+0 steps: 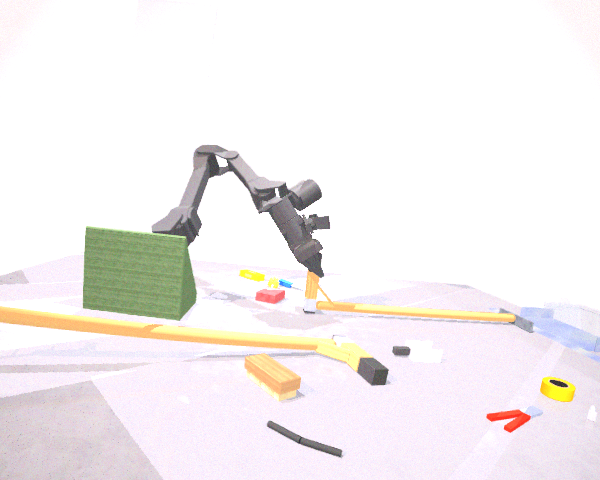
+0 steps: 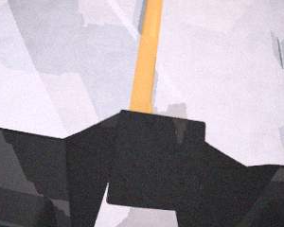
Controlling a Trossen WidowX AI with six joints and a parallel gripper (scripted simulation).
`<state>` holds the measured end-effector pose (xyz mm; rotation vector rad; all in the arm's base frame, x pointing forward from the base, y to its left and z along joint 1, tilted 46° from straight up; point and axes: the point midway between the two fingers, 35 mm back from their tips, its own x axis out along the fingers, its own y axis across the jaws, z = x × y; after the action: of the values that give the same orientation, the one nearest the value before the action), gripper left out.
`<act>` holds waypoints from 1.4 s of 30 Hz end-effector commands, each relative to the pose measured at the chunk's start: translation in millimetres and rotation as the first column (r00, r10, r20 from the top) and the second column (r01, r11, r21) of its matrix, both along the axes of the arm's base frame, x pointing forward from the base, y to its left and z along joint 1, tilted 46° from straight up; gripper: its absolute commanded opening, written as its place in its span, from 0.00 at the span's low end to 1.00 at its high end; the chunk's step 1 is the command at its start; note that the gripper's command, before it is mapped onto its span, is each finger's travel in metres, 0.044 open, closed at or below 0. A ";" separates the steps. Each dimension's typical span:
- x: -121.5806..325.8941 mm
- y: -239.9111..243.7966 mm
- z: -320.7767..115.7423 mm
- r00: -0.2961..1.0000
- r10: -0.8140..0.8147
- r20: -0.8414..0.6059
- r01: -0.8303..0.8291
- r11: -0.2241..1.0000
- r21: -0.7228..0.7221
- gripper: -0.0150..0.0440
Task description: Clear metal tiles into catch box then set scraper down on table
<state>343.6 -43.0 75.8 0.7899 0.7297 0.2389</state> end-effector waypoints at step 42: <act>-16.6 -28.9 -33.1 1.000 -0.016 -0.009 0.016 1.000 -0.003 0.25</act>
<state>327.8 -66.9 45.4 0.7887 0.7337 0.2302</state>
